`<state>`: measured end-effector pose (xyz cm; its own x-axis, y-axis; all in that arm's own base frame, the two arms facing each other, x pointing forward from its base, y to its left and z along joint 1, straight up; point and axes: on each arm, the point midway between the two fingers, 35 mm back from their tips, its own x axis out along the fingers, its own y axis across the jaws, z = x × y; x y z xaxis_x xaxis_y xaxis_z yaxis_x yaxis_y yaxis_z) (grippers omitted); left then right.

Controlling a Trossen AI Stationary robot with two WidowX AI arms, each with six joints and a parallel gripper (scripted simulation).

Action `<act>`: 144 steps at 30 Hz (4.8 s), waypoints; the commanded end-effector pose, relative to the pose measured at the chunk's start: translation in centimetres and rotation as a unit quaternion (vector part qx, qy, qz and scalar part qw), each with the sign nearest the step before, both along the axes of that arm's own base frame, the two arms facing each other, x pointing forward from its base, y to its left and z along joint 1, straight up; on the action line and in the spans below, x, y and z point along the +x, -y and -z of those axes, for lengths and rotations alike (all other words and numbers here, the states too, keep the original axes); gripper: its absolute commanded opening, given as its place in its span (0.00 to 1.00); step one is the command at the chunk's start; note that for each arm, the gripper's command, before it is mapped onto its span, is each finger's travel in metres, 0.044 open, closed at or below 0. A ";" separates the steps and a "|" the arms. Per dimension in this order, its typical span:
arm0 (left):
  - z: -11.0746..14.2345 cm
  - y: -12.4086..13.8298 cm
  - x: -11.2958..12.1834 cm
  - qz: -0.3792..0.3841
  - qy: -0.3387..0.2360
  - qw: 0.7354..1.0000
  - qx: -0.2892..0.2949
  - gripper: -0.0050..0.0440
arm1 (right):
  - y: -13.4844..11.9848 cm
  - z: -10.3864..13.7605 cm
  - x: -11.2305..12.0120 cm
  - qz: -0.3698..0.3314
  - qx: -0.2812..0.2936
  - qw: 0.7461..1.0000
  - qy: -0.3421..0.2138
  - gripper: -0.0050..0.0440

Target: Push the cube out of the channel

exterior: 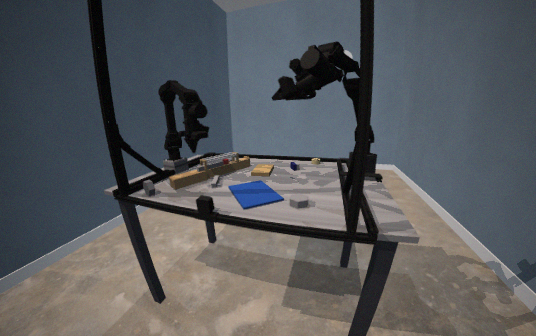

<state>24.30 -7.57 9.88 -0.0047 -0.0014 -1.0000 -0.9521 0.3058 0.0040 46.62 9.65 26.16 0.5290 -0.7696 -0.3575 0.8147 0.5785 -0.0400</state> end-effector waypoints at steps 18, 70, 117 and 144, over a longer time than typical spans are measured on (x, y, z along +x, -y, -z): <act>0.7 -4.7 2.0 -0.032 0.007 0.999 0.002 0.51 | 0.0 -0.1 0.0 0.000 -0.002 1.000 0.002 0.92; 7.8 -28.9 -3.4 -0.189 0.002 0.982 0.001 0.51 | 0.0 -0.1 0.0 0.000 -0.002 1.000 0.002 0.92; 12.7 -28.8 -3.5 -0.189 0.002 0.982 0.001 0.51 | 0.0 -0.1 0.0 0.000 -0.002 1.000 0.002 0.92; 12.3 -29.0 -3.4 -0.191 0.006 0.982 0.005 0.18 | 0.0 -0.1 0.0 0.000 -0.002 1.000 0.002 0.92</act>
